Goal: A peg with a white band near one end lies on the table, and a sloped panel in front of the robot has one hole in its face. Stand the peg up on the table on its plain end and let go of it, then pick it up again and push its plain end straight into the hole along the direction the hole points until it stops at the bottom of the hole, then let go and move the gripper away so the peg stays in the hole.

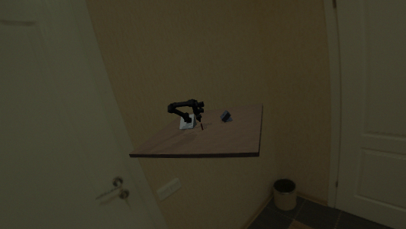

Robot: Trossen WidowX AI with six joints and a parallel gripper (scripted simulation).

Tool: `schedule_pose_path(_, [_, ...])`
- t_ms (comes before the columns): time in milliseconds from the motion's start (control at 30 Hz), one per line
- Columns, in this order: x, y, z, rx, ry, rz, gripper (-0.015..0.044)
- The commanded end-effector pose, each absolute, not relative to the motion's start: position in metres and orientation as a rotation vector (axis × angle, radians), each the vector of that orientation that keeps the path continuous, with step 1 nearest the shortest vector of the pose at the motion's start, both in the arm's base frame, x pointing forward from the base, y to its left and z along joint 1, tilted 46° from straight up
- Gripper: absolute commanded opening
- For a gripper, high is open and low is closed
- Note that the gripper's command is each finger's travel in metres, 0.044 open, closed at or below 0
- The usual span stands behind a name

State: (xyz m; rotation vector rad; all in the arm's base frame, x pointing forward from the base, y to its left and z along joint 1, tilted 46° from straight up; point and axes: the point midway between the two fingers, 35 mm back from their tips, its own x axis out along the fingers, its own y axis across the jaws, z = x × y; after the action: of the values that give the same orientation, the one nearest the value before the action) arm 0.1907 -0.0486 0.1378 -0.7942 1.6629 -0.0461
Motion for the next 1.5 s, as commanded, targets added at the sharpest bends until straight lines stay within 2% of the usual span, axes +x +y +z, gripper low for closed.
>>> schedule_pose_path(0, [0.2004, -0.0502, 0.1454, -0.917, 1.679, -0.154, 0.044])
schedule_pose_path(533, [0.2093, -0.0501, 0.1519, -1.003, 1.667, -0.249, 0.044])
schedule_pose_path(1467, [0.2094, -0.0534, 0.1487, -0.461, 1.409, -0.777, 0.044])
